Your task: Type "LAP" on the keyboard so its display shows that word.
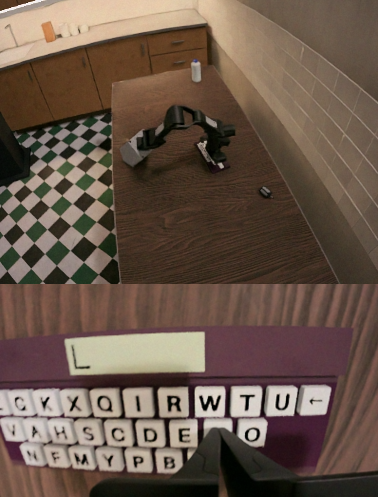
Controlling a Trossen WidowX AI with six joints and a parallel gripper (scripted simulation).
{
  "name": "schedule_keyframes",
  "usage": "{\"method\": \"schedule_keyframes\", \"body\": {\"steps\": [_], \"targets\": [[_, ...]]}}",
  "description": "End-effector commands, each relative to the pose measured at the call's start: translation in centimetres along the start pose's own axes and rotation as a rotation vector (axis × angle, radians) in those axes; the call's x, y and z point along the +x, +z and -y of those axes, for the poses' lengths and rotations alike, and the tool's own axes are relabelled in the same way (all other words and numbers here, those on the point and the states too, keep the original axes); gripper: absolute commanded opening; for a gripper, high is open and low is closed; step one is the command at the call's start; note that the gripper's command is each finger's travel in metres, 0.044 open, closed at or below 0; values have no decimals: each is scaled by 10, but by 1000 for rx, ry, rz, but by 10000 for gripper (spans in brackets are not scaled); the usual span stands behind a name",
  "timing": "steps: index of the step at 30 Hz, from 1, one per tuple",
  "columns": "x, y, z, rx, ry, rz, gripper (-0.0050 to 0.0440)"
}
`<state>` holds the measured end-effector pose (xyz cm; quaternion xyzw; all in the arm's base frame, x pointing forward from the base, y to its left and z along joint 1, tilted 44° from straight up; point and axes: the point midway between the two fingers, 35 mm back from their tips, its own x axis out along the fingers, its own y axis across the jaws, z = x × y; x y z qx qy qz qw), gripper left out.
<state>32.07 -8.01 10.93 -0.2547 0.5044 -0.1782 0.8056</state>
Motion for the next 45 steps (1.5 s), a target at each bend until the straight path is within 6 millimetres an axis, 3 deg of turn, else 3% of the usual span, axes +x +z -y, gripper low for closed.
{"method": "schedule_keyframes", "body": {"steps": [1, 3, 8, 11, 13, 18, 20, 27, 31, 45], "targets": [[-29, 8, 7, 26, -10, 35, -50], [-39, 7, 7, 26, -9, 36, -50], [-39, 7, 7, 26, -9, 36, -50], [-32, 6, -4, 14, -5, 19, -50], [-30, 8, -22, 15, 3, 16, -50], [-31, 7, -99, 13, 5, 9, -50], [-32, 4, -117, 10, 0, 12, -50], [-32, 3, -123, 10, -2, 13, -50], [-16, 0, -122, 2, 1, 4, -50], [-3, 1, -122, 2, 2, 4, -50]]}}
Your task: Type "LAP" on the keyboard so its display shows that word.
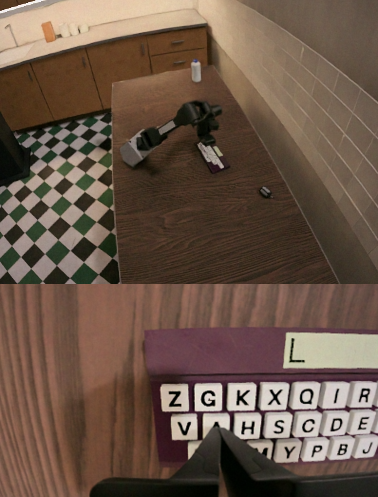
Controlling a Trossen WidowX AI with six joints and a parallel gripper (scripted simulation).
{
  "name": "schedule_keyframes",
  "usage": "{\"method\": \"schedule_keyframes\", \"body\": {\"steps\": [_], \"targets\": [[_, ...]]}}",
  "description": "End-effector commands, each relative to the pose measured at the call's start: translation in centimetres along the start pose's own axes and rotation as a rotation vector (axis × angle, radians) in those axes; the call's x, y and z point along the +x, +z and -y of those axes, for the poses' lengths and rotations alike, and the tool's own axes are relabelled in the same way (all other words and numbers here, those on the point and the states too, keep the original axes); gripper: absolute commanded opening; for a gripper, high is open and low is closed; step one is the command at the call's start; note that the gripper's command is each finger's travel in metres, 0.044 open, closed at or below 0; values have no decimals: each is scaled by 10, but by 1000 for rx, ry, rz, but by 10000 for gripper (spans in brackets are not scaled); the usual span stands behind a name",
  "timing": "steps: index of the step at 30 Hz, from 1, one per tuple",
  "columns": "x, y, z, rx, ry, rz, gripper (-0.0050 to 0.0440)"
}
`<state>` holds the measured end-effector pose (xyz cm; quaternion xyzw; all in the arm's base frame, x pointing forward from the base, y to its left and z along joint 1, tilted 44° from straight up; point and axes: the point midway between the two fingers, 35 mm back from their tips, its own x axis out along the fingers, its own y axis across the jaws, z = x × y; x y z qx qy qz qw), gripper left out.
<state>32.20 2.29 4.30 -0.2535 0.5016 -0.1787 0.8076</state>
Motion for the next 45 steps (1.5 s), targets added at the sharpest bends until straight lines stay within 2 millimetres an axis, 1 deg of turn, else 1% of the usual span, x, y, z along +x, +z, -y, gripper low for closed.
{"method": "schedule_keyframes", "body": {"steps": [1, 5, 14, 15, 45], "targets": [[7, 0, 0, -2, 3, -2, -50], [10, -1, 0, -3, 2, -2, -50], [10, 1, 0, 1, 1, 3, -50], [7, 4, 2, 9, 2, 12, -50], [12, 1, 1, 3, 1, 0, -50]]}}
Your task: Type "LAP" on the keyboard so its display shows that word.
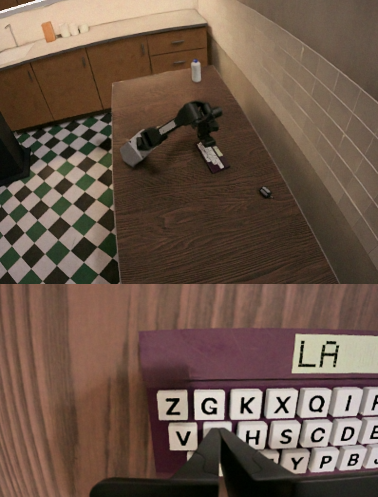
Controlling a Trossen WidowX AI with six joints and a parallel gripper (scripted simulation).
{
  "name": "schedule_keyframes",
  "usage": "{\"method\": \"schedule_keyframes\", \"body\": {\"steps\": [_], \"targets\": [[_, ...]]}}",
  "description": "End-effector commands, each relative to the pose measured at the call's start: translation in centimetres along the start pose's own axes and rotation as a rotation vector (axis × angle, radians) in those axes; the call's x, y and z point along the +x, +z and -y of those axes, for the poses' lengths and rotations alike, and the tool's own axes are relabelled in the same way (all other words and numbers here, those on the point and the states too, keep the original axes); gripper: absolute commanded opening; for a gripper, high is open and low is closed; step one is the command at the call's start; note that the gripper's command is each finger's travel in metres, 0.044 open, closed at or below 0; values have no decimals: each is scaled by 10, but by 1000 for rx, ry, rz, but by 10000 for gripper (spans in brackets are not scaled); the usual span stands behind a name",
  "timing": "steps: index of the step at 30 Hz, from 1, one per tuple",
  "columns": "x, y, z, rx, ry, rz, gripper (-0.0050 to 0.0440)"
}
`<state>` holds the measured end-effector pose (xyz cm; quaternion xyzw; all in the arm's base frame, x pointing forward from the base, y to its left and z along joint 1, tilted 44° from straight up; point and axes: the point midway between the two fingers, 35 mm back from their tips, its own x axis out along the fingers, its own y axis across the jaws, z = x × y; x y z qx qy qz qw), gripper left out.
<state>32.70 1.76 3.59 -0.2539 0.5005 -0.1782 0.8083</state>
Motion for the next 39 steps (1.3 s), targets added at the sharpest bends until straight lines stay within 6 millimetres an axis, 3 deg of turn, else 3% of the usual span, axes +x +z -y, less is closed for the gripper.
{"method": "schedule_keyframes", "body": {"steps": [1, 4, 10, 19, 24, 27, 34, 39], "targets": [[1, 0, 1, 4, 1, -3, -50], [-2, 3, 2, 10, 2, 9, -50], [-40, 7, 3, 23, 3, 23, -50], [-38, 4, 9, 19, 8, 20, -50], [-36, -12, 57, 12, 7, 11, -50], [-36, -19, 73, 10, 3, 10, -50], [-33, -19, 75, 10, 2, 11, -50], [-18, -22, 72, -2, 3, -4, -50]]}}
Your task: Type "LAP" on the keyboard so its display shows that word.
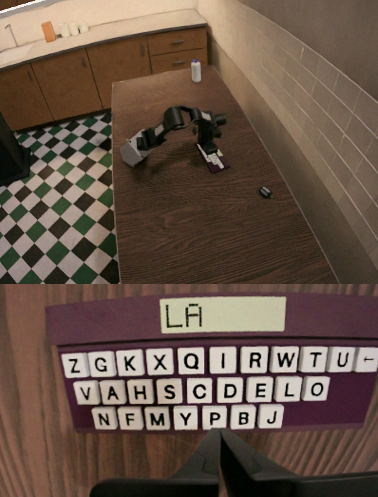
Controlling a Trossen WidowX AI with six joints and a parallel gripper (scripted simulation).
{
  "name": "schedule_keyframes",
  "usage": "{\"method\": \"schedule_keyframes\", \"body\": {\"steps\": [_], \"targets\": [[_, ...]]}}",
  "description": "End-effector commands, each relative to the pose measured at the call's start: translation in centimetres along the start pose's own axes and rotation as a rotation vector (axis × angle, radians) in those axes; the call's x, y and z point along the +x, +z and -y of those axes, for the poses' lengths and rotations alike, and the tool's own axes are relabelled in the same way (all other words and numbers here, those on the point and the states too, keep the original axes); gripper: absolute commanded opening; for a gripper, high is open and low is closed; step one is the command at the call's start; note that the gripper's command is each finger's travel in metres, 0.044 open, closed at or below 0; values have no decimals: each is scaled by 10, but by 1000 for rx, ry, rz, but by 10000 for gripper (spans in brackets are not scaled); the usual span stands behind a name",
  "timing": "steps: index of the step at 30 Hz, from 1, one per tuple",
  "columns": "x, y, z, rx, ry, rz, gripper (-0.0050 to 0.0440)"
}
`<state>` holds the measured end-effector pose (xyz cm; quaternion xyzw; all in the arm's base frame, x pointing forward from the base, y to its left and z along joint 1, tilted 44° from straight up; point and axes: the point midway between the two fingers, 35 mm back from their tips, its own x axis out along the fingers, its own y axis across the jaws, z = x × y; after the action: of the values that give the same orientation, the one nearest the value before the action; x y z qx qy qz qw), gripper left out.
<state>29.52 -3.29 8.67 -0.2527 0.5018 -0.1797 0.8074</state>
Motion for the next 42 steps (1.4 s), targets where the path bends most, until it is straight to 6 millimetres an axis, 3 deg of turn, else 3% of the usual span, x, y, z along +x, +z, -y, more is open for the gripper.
{"method": "schedule_keyframes", "body": {"steps": [1, 16, 42], "targets": [[6, 0, 0, -5, 4, 0, -50], [23, 0, 0, -5, 3, 0, -50], [24, 0, 0, -4, 2, 1, -50]]}}
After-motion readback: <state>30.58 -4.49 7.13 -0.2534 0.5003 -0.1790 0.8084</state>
